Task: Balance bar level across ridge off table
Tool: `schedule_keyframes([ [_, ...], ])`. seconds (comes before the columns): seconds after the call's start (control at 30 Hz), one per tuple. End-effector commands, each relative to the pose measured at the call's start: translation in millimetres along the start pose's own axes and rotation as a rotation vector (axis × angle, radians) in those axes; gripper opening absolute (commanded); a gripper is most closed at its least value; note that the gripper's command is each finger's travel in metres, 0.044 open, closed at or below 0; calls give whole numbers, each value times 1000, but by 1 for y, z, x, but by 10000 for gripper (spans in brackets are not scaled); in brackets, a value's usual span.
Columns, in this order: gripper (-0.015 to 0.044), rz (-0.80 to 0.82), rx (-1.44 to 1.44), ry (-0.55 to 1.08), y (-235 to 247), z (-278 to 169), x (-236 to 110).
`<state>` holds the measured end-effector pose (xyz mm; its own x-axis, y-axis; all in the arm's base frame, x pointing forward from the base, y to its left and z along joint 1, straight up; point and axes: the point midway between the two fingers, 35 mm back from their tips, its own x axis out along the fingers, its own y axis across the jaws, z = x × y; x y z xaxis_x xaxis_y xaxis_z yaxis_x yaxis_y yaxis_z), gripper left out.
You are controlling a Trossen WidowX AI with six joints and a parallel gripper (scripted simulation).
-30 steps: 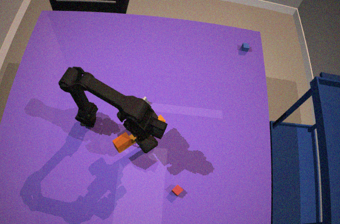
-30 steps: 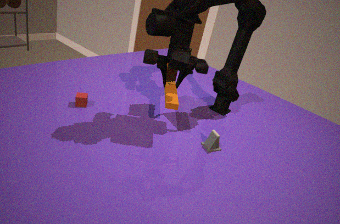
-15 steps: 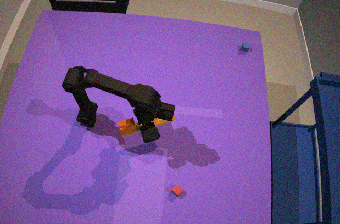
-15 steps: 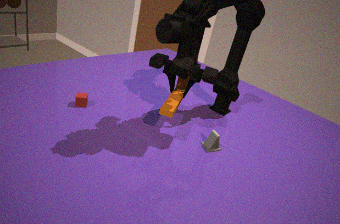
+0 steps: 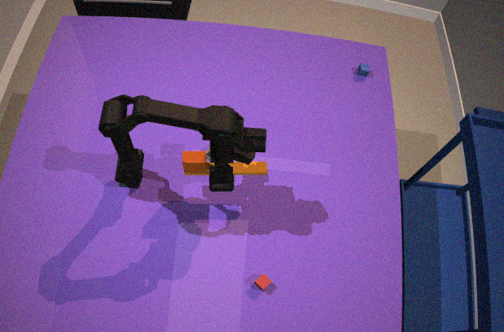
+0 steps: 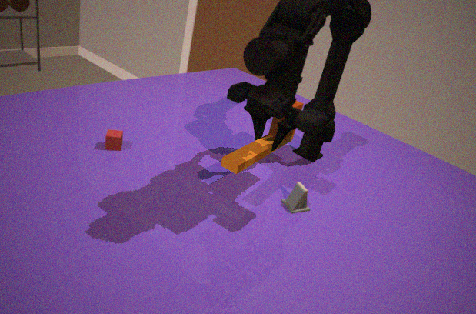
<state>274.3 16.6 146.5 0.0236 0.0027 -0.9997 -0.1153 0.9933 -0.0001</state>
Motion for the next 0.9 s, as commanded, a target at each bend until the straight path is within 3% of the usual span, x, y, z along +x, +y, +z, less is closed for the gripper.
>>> schedule_keyframes([
  [0.0, 0, 0, 87, -7, 14, 4, -3],
  [0.6, 0, 9, 537, -5, 80, 7, -3],
  [0.87, 0, 9, 541, -5, 82, 8, 6],
])
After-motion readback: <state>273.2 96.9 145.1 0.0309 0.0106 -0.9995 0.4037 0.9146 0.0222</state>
